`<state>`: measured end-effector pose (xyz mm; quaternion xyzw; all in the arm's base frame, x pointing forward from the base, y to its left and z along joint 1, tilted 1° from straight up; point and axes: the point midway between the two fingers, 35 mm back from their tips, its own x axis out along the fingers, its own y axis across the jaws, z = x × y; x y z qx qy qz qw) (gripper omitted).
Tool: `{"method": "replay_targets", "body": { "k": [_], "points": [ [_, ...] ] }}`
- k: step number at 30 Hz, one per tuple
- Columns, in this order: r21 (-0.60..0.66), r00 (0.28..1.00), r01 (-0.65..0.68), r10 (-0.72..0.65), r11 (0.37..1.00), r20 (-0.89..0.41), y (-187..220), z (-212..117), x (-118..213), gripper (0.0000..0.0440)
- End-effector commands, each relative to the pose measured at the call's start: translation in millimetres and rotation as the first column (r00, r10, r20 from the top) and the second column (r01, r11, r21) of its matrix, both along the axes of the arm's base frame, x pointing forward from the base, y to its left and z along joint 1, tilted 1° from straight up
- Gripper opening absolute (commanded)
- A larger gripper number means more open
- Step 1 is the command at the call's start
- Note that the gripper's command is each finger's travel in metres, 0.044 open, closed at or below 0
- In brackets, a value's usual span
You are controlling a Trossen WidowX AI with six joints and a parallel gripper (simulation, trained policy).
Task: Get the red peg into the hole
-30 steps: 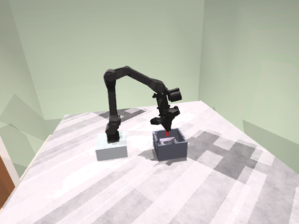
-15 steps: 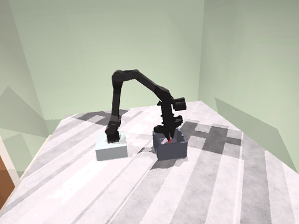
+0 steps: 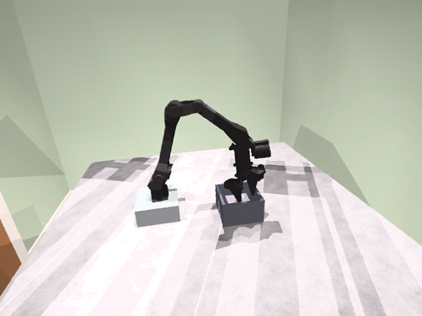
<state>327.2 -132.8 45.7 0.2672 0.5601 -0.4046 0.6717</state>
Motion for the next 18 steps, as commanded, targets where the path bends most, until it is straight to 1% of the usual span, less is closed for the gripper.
{"method": "replay_targets", "body": {
  "k": [1, 11, 18],
  "points": [
    [-0.040, 0.996, 0.009, -0.005, 0.999, 0.092, -13.4, 7.8, 27.1, 0.0440],
    [-0.103, 0.985, 0.027, -0.009, 0.994, 0.171, -39.7, 22.9, 48.1, 0.0440],
    [-0.104, 0.985, 0.027, -0.009, 0.994, 0.171, -39.8, 22.9, 48.1, 0.0440]
  ]
}}
